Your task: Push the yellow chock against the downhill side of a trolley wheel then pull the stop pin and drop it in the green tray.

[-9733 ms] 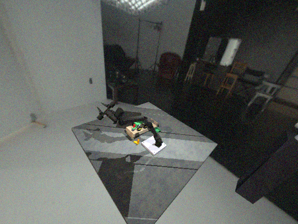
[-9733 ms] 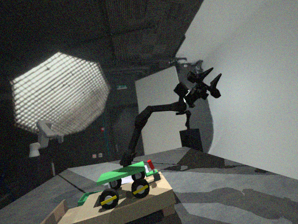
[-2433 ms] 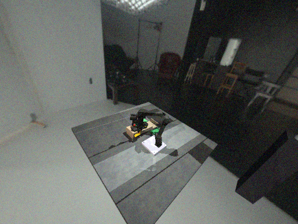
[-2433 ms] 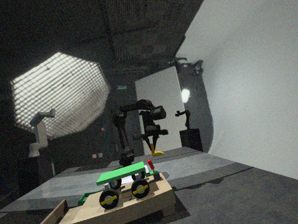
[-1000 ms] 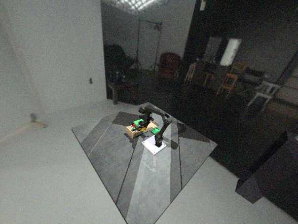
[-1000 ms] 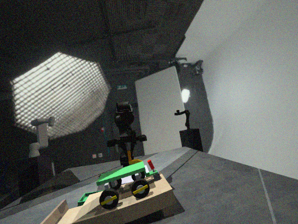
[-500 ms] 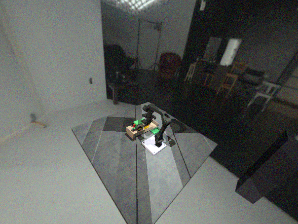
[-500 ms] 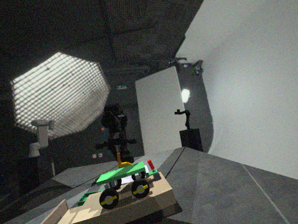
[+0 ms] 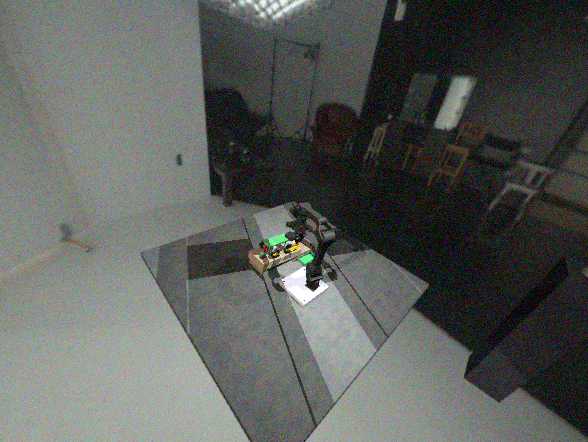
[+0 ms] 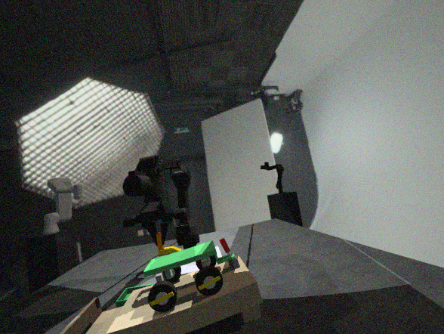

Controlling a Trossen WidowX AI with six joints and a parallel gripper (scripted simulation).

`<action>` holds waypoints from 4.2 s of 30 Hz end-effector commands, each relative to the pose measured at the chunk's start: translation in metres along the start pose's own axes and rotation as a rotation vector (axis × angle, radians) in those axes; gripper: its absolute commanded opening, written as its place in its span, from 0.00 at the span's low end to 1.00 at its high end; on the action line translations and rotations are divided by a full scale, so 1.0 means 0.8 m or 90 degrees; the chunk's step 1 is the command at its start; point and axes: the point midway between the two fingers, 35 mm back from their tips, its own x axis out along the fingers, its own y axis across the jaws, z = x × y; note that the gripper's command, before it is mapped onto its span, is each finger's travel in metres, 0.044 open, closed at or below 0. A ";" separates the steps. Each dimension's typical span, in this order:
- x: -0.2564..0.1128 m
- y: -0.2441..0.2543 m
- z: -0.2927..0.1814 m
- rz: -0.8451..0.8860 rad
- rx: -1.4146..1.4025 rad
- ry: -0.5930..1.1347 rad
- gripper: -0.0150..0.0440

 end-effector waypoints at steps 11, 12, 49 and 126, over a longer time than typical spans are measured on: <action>0.005 -0.070 0.015 -0.002 -0.002 0.000 0.25; 0.006 -0.075 0.016 -0.002 -0.002 0.000 0.25; 0.027 -0.111 0.059 0.070 -0.002 -0.002 0.25; 0.089 -0.056 0.061 0.066 -0.002 0.000 0.25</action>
